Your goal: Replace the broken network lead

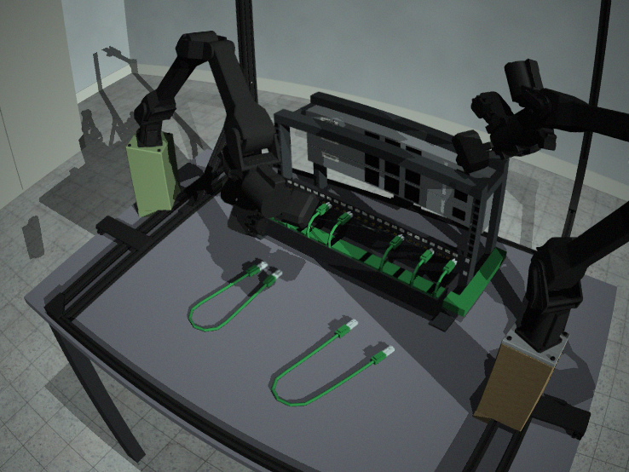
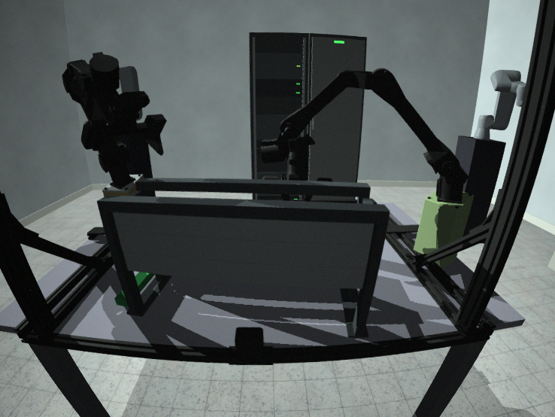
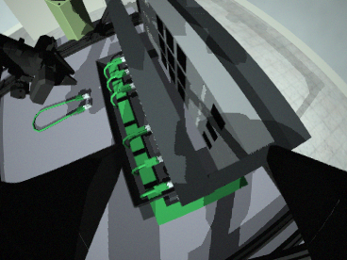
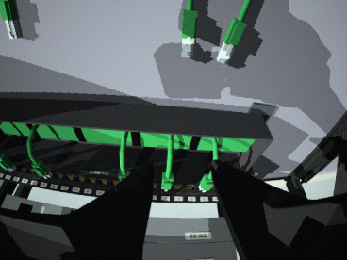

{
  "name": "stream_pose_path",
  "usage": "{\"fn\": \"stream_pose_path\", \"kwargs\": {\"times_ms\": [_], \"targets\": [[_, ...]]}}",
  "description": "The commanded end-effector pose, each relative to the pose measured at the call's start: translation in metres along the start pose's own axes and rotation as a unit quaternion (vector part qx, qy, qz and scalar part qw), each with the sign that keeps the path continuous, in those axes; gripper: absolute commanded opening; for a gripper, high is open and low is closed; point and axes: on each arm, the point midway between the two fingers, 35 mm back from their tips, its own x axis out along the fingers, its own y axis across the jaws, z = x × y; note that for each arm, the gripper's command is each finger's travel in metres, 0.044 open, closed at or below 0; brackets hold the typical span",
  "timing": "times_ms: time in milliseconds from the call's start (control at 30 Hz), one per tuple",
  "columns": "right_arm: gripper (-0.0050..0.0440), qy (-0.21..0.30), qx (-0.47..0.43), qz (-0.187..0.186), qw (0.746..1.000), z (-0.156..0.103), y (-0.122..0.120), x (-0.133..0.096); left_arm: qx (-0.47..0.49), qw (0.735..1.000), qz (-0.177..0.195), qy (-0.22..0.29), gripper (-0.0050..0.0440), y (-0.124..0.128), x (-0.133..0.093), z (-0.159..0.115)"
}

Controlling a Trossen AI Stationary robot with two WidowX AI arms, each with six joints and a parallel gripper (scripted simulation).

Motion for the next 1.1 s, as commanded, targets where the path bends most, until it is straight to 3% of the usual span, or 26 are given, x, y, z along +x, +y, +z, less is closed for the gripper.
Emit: {"fn": "stream_pose_path", "kwargs": {"times_ms": [0,167,200,733,767,1067], "targets": [[0.0176,0.0,-0.002,-0.001,1.0,0.002,0.001,0.0,0.0,1.0,0.0,0.0,0.044,0.0,0.0,0.0],[0.0176,0.0,-0.002,-0.001,1.0,0.002,0.001,0.0,0.0,1.0,0.0,0.0,0.044,0.0,0.0,0.0],[0.0176,-0.025,0.03,0.004,0.999,-0.041,0.036,0.025,0.0,1.0,0.0,0.0,0.044,0.0,0.0,0.0],[0.0176,-0.025,0.03,0.004,0.999,-0.041,0.036,0.025,0.0,1.0,0.0,0.0,0.044,0.0,0.0,0.0],[0.0176,-0.045,0.055,0.009,0.997,-0.074,0.065,0.044,0.0,1.0,0.0,0.0,0.044,0.0,0.0,0.0],[0.0176,-0.045,0.055,0.009,0.997,-0.074,0.065,0.044,0.0,1.0,0.0,0.0,0.044,0.0,0.0,0.0]]}}
